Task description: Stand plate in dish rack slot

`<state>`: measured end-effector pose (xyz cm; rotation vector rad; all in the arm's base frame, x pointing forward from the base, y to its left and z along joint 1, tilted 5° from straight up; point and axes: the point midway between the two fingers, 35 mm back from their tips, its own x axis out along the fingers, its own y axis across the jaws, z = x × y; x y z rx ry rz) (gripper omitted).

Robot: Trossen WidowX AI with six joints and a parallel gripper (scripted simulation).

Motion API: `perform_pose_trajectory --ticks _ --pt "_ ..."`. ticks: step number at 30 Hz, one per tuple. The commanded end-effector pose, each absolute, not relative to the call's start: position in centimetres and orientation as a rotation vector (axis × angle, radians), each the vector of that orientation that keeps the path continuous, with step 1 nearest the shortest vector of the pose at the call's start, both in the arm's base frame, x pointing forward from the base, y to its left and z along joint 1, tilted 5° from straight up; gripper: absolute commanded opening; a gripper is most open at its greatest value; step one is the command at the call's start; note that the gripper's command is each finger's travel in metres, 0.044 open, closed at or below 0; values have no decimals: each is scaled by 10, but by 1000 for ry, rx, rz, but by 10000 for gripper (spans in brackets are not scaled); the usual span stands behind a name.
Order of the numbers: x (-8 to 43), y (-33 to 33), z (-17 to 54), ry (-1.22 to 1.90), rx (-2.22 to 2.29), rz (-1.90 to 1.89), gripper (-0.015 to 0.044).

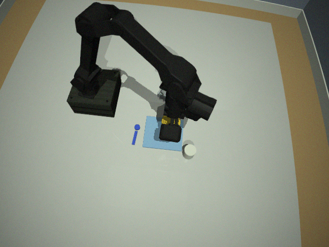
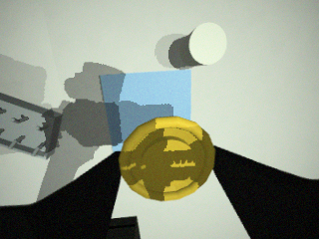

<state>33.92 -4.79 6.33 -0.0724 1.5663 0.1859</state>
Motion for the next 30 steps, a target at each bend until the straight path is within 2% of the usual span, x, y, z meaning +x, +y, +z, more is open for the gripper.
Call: perform_pose_trajectory --ticks 1,11,23,30 --pt "339 -50 86 1565 -76 187 0" --pt "339 -49 113 1566 -71 183 0" --pt "278 56 120 1581 237 -112 0" --pt "273 61 120 1582 255 -129 0"
